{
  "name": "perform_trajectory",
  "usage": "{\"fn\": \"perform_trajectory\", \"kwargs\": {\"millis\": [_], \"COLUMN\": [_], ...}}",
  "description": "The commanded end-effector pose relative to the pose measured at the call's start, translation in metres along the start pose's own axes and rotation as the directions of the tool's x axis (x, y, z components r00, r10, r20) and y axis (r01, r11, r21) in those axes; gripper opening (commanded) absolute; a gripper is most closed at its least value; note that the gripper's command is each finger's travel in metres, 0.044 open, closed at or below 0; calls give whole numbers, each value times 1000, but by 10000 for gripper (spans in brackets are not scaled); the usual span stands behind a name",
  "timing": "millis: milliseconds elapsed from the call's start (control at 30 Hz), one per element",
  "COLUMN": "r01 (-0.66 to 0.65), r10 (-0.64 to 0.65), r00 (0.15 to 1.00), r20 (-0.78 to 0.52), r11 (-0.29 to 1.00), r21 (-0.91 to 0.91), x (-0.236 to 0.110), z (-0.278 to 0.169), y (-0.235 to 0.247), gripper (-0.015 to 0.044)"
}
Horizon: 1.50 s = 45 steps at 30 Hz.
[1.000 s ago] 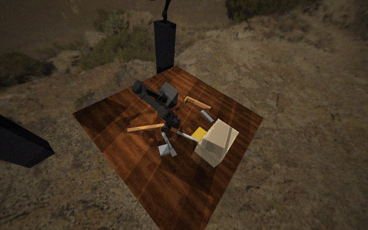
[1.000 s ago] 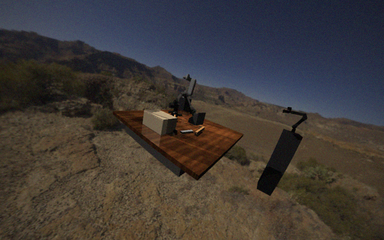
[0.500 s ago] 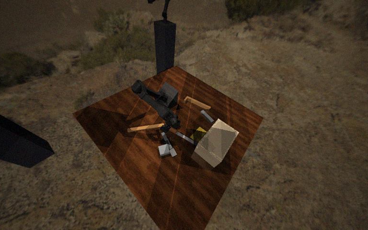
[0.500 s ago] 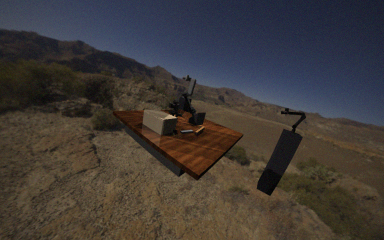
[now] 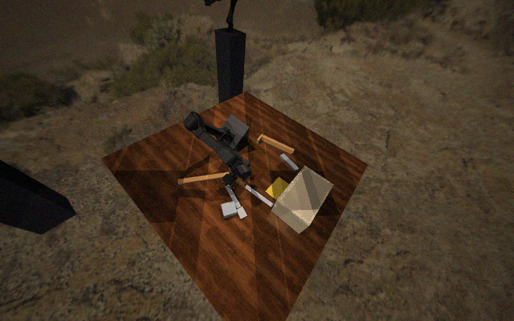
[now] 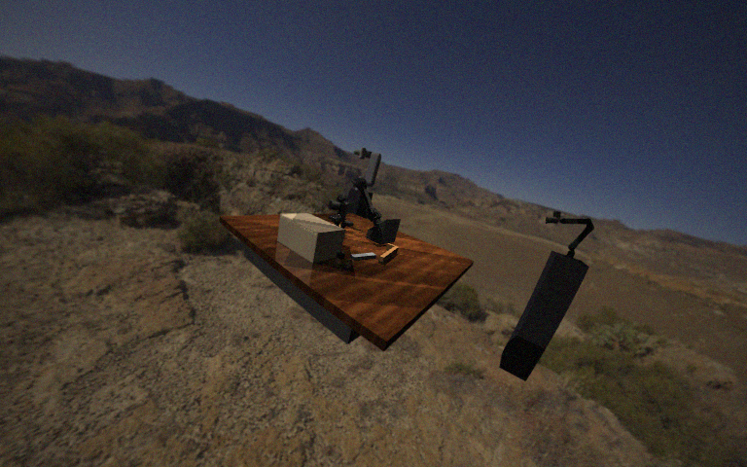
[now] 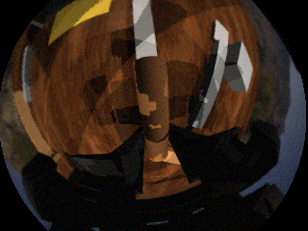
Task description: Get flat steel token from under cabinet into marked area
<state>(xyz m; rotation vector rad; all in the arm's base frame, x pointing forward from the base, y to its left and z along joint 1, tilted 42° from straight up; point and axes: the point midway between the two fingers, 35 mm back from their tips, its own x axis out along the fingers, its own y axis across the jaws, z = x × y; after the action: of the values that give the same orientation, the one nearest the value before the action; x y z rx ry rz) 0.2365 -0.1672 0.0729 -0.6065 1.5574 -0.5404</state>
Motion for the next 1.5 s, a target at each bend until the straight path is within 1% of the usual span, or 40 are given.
{"fn": "perform_trajectory", "kwargs": {"millis": [0, 733, 1467], "r01": [2, 2, 1], "r10": [-2, -2, -2], "r00": [1000, 1000, 1000], "r20": [1, 1, 1], "r11": [999, 976, 924], "r21": [42, 216, 383], "x": [0, 0, -1], "z": [0, 0, -1], "y": [0, -1, -2], "gripper": [0, 0, 0]}}
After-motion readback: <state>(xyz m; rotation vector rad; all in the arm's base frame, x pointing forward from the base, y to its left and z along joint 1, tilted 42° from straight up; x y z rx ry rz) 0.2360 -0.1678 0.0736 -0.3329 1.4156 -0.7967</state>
